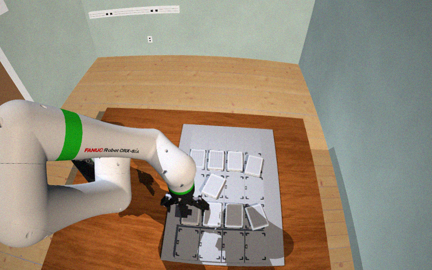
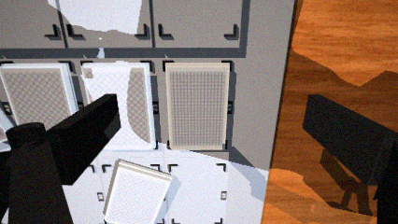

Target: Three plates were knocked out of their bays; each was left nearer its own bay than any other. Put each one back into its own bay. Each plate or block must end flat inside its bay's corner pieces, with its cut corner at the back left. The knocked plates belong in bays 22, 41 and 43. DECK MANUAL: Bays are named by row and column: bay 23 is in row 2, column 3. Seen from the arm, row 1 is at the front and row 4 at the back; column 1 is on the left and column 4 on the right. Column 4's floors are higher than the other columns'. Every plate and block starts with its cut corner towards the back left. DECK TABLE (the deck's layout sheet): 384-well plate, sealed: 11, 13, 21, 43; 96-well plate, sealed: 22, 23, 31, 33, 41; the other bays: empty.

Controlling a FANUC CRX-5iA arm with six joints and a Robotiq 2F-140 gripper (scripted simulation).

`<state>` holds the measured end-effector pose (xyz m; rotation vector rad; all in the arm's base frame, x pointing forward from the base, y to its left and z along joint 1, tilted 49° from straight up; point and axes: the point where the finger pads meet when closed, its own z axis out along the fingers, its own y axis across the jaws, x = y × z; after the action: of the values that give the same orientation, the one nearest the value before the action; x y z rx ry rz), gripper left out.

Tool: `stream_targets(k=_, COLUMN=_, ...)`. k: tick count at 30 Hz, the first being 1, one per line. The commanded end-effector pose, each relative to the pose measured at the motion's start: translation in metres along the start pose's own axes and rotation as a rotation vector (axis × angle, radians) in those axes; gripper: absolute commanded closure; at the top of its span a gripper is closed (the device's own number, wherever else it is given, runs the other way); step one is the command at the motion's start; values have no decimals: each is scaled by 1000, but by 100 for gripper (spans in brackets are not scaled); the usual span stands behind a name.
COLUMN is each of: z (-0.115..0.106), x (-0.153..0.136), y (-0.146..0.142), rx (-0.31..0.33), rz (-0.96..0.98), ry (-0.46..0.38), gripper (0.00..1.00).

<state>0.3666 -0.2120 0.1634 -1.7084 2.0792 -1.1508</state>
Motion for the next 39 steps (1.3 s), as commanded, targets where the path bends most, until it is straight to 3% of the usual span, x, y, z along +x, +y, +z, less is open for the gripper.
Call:
stream_targets(k=1, z=0, x=0, y=0, rx=21, rz=0, ry=10, gripper=0)
stream_targets(k=6, z=0, x=0, y=0, rx=21, rz=0, ry=10, gripper=0)
stream_targets(k=34, z=-2, x=0, y=-104, rx=22, rz=0, ry=10, gripper=0)
stream_targets(k=39, z=-3, x=0, y=-107, rx=22, rz=0, ry=10, gripper=0)
